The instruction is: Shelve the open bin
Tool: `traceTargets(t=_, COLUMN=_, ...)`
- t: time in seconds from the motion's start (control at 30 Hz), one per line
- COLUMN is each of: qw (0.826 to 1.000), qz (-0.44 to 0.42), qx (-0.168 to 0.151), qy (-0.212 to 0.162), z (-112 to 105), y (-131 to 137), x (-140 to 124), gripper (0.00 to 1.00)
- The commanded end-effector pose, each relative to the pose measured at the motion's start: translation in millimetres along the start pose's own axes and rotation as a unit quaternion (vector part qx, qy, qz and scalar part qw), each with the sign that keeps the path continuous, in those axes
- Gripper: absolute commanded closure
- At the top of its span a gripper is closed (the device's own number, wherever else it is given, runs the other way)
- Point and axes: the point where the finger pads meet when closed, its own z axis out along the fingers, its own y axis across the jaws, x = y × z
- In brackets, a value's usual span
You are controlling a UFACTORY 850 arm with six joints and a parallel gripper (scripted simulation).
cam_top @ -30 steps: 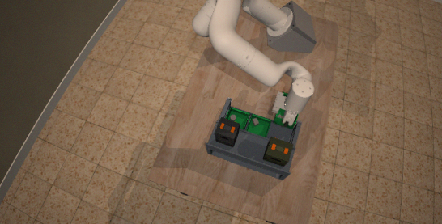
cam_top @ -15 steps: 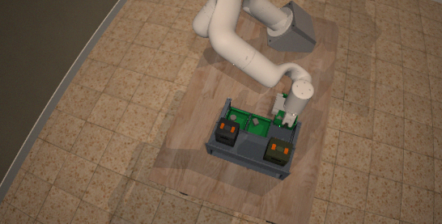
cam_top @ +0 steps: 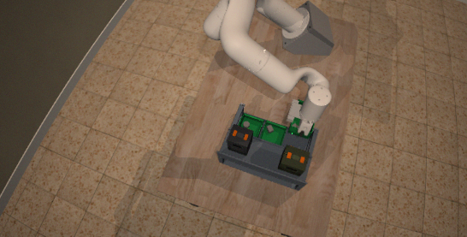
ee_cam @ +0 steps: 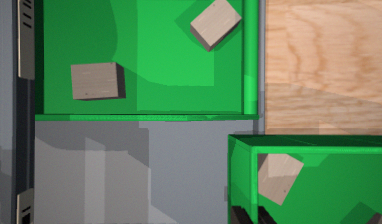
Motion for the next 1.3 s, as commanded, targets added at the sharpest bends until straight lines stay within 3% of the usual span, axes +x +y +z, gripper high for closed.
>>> traceTargets(t=0.0, qw=1.000, qz=0.000, qx=0.013, qy=0.000, z=-0.2, y=0.8, x=-0.3, gripper=1.00)
traceTargets(t=1.27, qw=0.999, qz=0.000, qx=0.043, qy=0.000, z=0.1, y=3.0, x=-0.3, gripper=1.00)
